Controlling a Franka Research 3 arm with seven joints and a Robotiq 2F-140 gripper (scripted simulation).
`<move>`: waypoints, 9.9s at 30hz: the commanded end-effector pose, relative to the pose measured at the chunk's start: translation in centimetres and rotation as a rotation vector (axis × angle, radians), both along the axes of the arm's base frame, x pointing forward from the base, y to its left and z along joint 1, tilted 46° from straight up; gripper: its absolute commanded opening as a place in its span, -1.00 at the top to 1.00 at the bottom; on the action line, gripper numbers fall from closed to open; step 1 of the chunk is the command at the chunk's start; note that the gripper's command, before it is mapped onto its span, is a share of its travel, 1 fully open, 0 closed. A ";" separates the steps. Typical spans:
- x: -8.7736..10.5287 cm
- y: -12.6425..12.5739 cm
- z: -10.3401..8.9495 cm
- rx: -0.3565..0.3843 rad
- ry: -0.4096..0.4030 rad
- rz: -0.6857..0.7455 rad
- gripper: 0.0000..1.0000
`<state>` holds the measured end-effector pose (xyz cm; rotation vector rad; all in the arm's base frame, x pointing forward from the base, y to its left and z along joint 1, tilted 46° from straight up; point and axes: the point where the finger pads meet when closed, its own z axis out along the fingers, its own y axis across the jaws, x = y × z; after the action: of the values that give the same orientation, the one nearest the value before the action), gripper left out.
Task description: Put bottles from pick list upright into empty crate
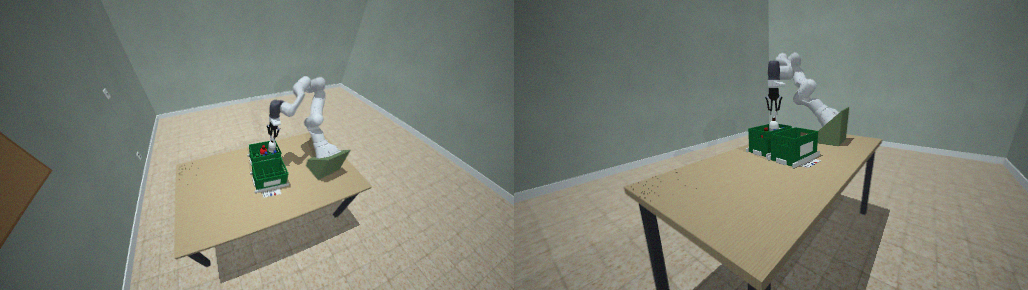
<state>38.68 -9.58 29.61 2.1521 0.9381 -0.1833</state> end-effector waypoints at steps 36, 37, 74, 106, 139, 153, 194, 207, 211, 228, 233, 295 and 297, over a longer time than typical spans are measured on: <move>-0.9 4.3 4.3 -0.001 0.003 0.009 1.00; -1.0 4.5 4.4 -0.001 0.003 0.009 1.00; -1.6 7.2 7.2 -0.001 0.003 0.009 1.00; -1.6 7.2 7.2 -0.001 0.003 0.009 1.00; -1.0 10.9 3.6 -0.001 0.003 0.009 1.00; -0.7 12.6 1.9 -0.001 0.003 0.009 1.00; 0.2 17.9 -3.2 -0.001 0.003 0.009 1.00; 0.4 19.5 -4.7 -0.001 0.003 0.009 1.00; 0.5 20.0 -5.3 -0.001 0.003 0.009 1.00; 0.9 22.2 -7.3 -0.001 0.003 0.009 1.00; 0.9 22.6 -7.8 -0.001 0.003 0.009 1.00; 1.6 24.1 -9.1 -0.001 0.003 0.009 1.00; 1.6 24.1 -9.1 -0.001 0.003 0.009 1.00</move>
<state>40.04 14.02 20.27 2.1481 0.9458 -0.1991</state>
